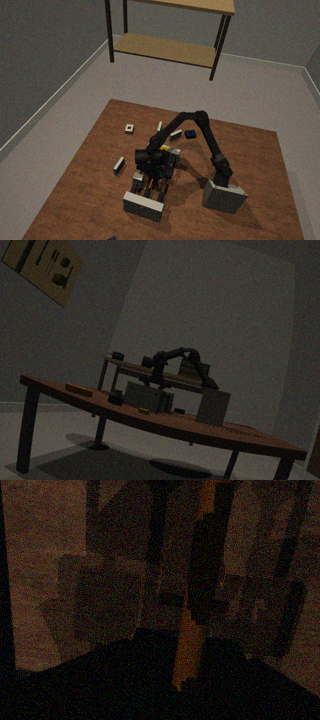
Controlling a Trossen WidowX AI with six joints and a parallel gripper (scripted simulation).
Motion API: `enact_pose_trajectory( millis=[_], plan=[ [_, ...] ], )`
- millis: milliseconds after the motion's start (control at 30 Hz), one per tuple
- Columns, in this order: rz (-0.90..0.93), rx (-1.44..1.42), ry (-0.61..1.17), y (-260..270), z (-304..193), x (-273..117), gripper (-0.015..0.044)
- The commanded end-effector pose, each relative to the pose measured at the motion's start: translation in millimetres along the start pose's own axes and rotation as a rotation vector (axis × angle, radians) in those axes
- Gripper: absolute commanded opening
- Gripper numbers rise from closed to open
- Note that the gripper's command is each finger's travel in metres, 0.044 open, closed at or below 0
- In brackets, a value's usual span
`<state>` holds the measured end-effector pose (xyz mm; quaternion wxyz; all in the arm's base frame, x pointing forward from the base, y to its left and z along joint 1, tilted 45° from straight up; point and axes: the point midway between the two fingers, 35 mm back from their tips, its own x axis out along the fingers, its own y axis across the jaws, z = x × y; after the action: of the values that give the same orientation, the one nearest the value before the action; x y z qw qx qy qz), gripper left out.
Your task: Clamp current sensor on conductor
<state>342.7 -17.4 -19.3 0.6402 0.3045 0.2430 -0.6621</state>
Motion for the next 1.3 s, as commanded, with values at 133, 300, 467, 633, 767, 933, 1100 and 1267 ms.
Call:
enact_pose_trajectory(
  millis=[133, 300, 467, 633, 767, 933, 1100, 1267],
  plan=[
    [0.0, 0.0, 0.0, 0.1, -0.1, 0.3, 0.0],
    [-0.001, 0.0, 0.0, 1.7, 0.1, 0.3, 0.0],
    [-0.001, 0.0, 0.0, 2.0, 1.7, 0.3, 0.0],
    [-0.001, 0.001, 0.0, 2.0, 8.3, 0.5, 0.0],
    [-0.001, 0.001, -0.001, 1.9, 14.6, 0.6, 0.0],
    [-0.001, 0.001, -0.001, 1.7, 20.1, 0.8, 0.0],
    [-0.001, 0.001, -0.001, 1.7, 20.1, 0.8, 0.0],
    [-0.002, 0.002, -0.001, 1.7, 19.9, 3.3, 0.0]
  ],
)
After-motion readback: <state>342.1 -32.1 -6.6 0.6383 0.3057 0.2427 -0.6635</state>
